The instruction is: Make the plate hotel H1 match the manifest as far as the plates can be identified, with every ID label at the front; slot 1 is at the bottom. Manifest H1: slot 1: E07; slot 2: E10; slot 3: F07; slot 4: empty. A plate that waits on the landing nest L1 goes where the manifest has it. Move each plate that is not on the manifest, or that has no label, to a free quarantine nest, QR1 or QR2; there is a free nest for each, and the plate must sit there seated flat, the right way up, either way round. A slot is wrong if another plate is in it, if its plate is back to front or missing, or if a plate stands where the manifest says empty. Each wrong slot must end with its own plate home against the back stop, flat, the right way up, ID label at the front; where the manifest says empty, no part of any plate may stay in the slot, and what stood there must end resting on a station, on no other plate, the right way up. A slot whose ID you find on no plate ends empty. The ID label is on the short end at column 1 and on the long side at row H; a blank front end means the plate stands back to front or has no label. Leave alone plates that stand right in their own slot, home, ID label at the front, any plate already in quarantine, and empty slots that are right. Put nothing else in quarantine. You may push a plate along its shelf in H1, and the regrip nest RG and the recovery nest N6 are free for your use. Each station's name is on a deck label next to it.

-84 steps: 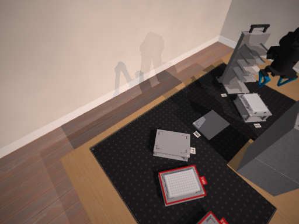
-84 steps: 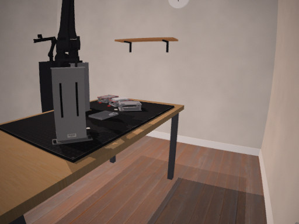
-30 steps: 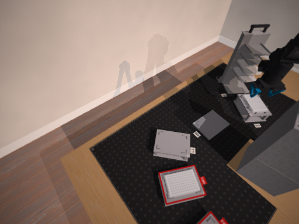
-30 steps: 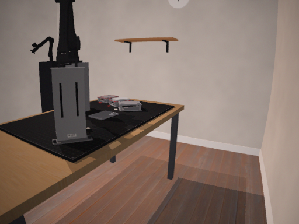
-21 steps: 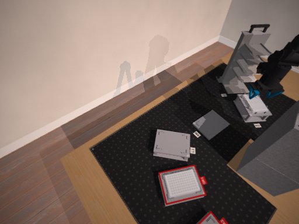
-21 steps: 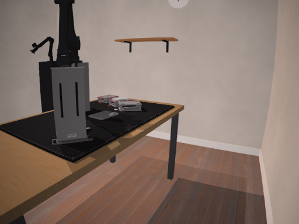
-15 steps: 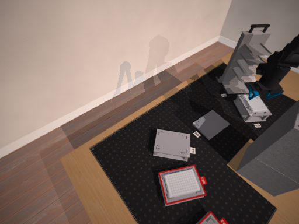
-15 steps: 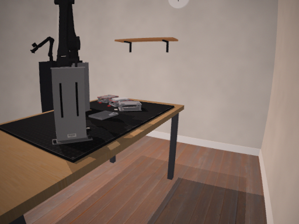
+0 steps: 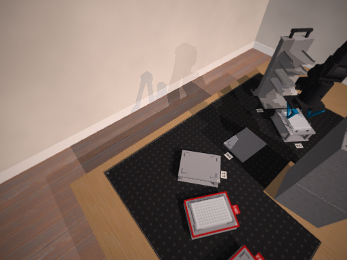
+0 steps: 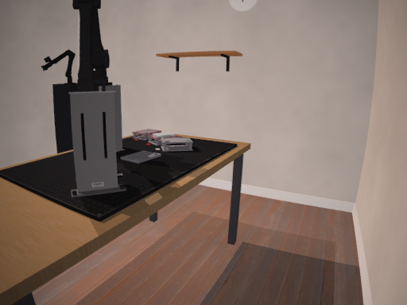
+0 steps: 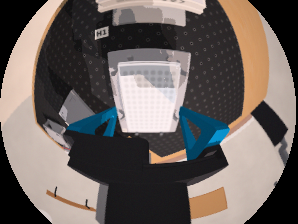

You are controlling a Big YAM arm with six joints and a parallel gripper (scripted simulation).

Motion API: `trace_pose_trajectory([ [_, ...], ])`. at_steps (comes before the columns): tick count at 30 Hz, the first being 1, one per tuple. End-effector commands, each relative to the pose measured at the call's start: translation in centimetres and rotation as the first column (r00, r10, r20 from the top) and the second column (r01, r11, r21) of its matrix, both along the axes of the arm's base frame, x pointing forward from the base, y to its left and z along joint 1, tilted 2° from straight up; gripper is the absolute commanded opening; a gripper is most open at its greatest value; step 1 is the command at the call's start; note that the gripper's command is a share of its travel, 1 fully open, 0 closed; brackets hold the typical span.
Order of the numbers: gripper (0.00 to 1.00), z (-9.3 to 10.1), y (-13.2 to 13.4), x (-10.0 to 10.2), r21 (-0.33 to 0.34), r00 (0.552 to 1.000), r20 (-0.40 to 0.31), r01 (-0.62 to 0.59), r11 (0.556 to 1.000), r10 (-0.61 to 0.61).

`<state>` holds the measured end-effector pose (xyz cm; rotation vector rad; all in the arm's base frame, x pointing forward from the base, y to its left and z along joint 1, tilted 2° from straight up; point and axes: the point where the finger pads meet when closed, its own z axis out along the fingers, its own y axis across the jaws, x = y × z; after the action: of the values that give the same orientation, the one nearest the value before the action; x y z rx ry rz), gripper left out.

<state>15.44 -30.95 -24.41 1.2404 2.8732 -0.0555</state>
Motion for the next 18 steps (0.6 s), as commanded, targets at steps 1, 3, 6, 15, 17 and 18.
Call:
trace_pose_trajectory([
  [1,1.00,-0.5,-1.1,0.0,-0.016,1.000,0.013,0.004,1.000,-0.004],
  [3,1.00,-0.8,-1.1,0.0,-0.016,1.000,0.013,0.004,1.000,-0.004],
  [6,1.00,-1.2,-1.1,-0.1,-0.016,1.000,0.013,0.004,1.000,-0.004],
  [15,1.00,-2.1,-0.9,-0.2,-0.008,1.000,0.009,0.005,1.000,-0.005],
  [17,1.00,-2.4,-1.0,-0.1,-0.014,1.000,0.013,0.004,1.000,-0.003],
  [18,1.00,-2.5,-1.0,-0.1,-0.014,1.000,0.012,0.004,1.000,-0.004],
])
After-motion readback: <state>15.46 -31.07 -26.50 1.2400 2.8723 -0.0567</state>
